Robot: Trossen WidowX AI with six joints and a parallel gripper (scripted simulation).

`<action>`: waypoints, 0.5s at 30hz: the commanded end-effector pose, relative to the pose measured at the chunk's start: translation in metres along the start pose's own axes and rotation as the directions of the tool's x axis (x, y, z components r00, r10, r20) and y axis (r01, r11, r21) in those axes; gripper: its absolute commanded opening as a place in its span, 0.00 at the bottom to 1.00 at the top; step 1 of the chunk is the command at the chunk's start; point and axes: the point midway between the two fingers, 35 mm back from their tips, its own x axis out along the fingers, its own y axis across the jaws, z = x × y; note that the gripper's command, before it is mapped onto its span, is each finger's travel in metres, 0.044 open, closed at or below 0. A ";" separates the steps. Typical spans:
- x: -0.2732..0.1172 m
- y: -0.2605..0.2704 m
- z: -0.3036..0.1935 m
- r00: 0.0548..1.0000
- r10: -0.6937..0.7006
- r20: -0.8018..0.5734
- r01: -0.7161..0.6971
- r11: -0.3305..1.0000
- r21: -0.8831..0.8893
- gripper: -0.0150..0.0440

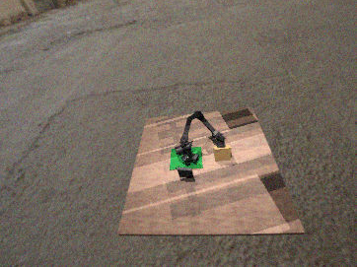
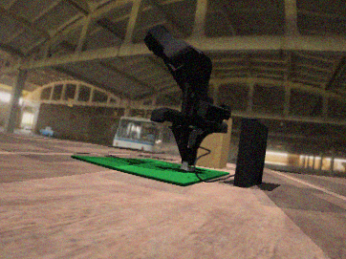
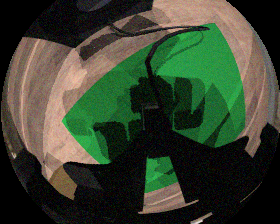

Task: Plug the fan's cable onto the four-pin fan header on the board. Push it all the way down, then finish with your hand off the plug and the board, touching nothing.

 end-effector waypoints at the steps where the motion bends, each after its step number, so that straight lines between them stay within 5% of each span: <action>1: 0.003 -0.001 0.000 1.000 -0.005 -0.002 0.005 1.000 -0.003 0.25; 10: 0.009 -0.001 0.000 1.000 -0.005 -0.002 0.005 1.000 -0.003 0.25; 15: 0.006 0.000 0.000 1.000 -0.001 0.001 0.001 1.000 0.000 0.48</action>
